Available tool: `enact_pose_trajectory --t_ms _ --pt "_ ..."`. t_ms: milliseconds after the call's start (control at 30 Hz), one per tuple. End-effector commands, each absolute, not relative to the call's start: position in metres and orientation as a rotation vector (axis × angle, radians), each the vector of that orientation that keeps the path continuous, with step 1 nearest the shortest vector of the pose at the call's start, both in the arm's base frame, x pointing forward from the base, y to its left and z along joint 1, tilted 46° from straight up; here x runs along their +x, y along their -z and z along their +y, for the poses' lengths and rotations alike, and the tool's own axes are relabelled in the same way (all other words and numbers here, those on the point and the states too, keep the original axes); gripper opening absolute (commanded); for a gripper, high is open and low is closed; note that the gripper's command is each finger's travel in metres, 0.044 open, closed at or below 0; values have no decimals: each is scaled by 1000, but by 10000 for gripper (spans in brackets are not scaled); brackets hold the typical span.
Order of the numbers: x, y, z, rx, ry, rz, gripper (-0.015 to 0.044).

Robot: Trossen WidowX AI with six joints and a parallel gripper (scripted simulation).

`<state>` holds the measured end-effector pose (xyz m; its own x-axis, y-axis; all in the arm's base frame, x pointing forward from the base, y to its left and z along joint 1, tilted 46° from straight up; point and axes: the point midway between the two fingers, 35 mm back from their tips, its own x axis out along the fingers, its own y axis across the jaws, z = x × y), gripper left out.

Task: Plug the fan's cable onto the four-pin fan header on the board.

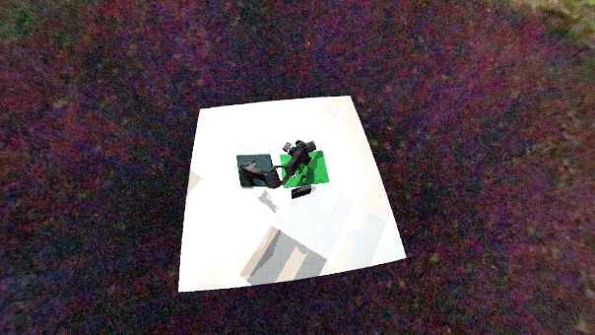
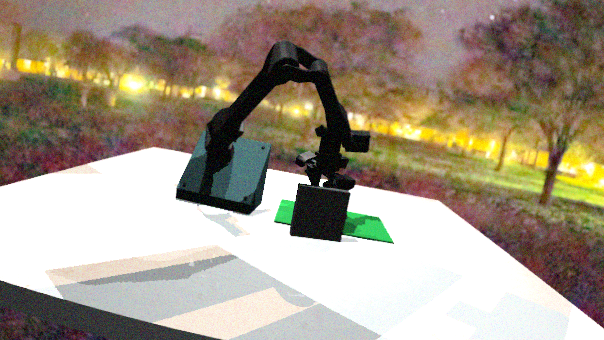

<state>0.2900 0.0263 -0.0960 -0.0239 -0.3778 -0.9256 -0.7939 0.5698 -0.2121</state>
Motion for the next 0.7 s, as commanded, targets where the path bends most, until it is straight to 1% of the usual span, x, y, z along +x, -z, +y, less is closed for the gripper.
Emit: enact_pose_trajectory --t_ms 0,667 --pt "288 99 25 -971 -482 1603 0" --pt "287 104 20 -857 -623 1409 0"
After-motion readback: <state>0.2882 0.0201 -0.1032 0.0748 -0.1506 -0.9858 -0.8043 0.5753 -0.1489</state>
